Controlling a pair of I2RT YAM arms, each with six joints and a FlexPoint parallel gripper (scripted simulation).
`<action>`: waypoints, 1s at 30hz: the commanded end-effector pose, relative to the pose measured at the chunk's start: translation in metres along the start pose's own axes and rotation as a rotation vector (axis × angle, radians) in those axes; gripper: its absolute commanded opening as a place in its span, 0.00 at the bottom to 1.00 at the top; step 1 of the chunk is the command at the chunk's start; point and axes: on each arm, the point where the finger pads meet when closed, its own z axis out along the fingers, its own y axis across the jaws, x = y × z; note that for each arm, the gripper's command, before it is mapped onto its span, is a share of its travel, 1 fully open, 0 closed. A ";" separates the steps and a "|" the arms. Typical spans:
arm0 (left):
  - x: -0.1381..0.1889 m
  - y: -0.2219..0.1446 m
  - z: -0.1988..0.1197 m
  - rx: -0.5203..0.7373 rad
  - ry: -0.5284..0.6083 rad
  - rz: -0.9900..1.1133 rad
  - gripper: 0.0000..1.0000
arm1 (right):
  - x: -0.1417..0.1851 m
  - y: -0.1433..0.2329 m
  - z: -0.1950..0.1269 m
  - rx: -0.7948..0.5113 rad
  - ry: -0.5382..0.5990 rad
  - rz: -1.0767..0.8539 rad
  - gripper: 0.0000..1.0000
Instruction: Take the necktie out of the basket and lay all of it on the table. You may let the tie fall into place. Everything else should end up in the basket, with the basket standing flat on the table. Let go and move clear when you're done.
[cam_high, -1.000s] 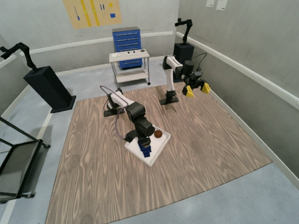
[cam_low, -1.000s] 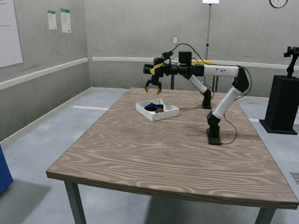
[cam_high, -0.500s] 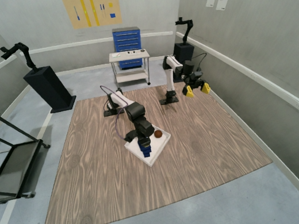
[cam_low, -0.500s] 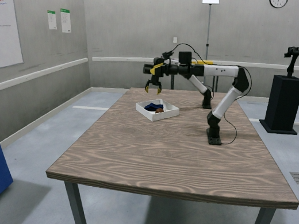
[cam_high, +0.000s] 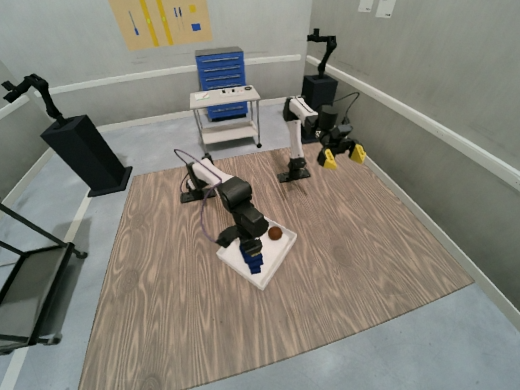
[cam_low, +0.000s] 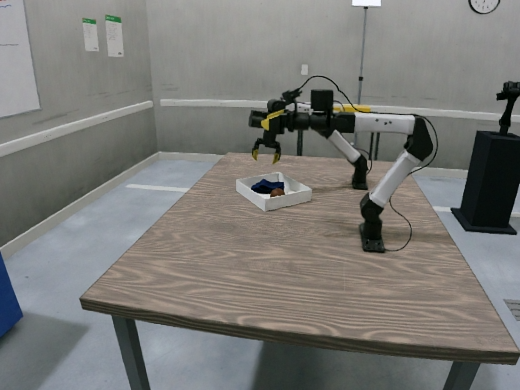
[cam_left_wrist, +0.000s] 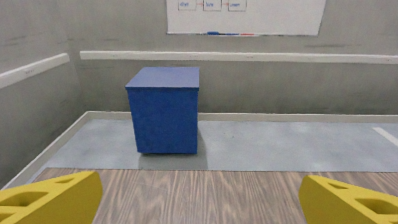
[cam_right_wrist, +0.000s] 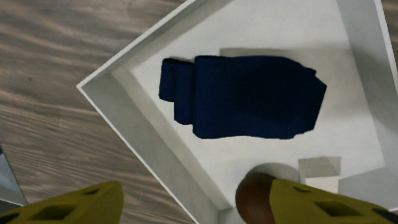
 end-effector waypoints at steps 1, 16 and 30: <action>0.000 0.000 0.000 0.000 0.000 0.000 1.00 | -0.002 0.006 -0.015 0.202 -0.062 0.009 0.76; 0.000 0.000 0.000 0.000 0.000 0.000 1.00 | -0.003 0.005 -0.014 0.206 -0.063 0.010 0.76; 0.000 0.000 0.000 0.000 0.000 0.000 1.00 | -0.004 0.006 -0.018 0.206 -0.063 0.010 0.76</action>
